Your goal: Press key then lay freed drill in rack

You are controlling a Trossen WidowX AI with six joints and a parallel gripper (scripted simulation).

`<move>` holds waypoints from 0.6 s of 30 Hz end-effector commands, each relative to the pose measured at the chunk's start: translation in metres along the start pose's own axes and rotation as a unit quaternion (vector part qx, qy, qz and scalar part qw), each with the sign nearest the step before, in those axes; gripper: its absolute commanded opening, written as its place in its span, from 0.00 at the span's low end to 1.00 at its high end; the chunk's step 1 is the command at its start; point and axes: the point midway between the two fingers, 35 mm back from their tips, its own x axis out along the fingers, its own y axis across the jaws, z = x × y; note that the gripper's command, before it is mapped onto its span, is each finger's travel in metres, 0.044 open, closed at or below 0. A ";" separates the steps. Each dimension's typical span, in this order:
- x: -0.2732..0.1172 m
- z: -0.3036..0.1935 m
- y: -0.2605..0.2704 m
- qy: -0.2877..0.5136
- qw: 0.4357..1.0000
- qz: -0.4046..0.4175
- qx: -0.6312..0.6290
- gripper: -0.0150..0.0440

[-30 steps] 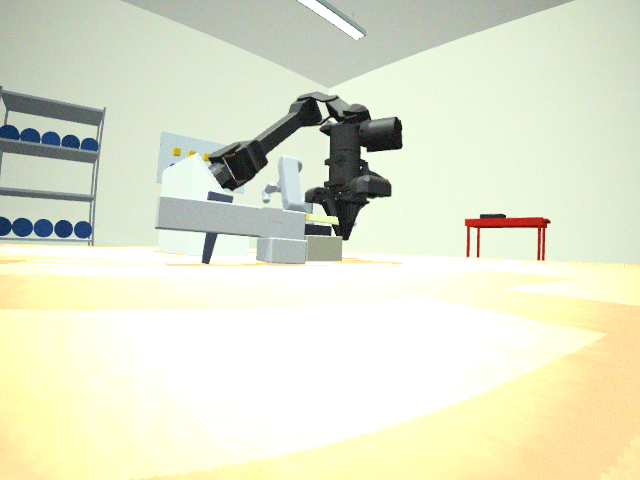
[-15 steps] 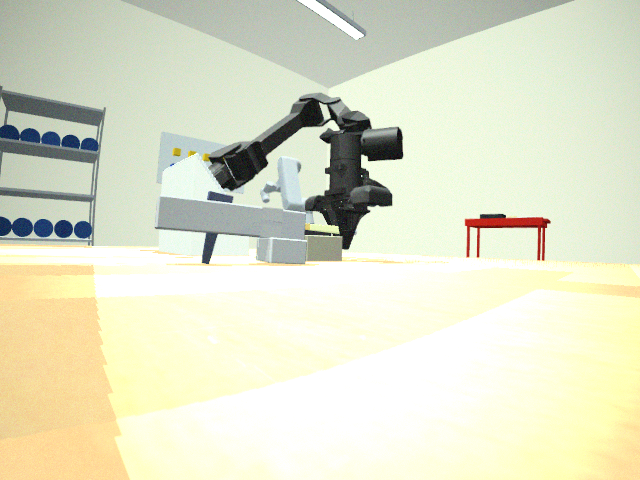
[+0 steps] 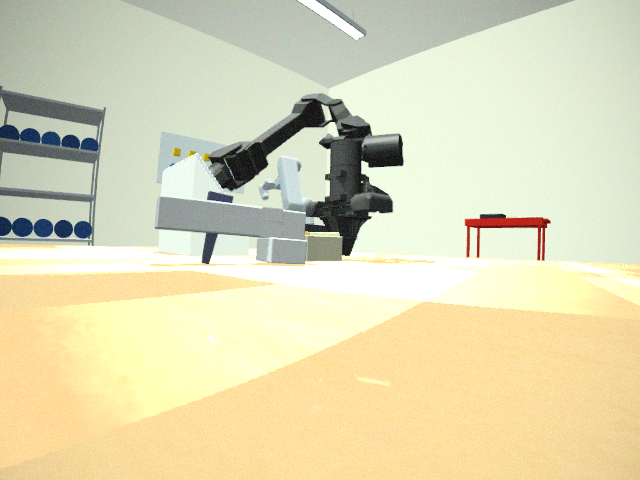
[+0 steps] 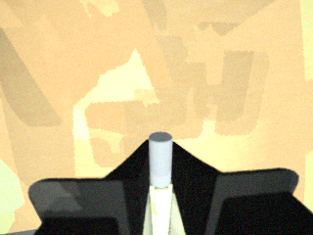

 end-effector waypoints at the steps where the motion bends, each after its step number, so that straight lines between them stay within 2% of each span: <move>1: 0.000 0.000 0.000 0.001 1.000 0.001 0.000 0.48; 13: -0.003 0.000 0.000 0.001 1.000 0.001 0.000 1.00; 18: -0.028 -0.002 0.001 0.005 1.000 0.000 0.001 1.00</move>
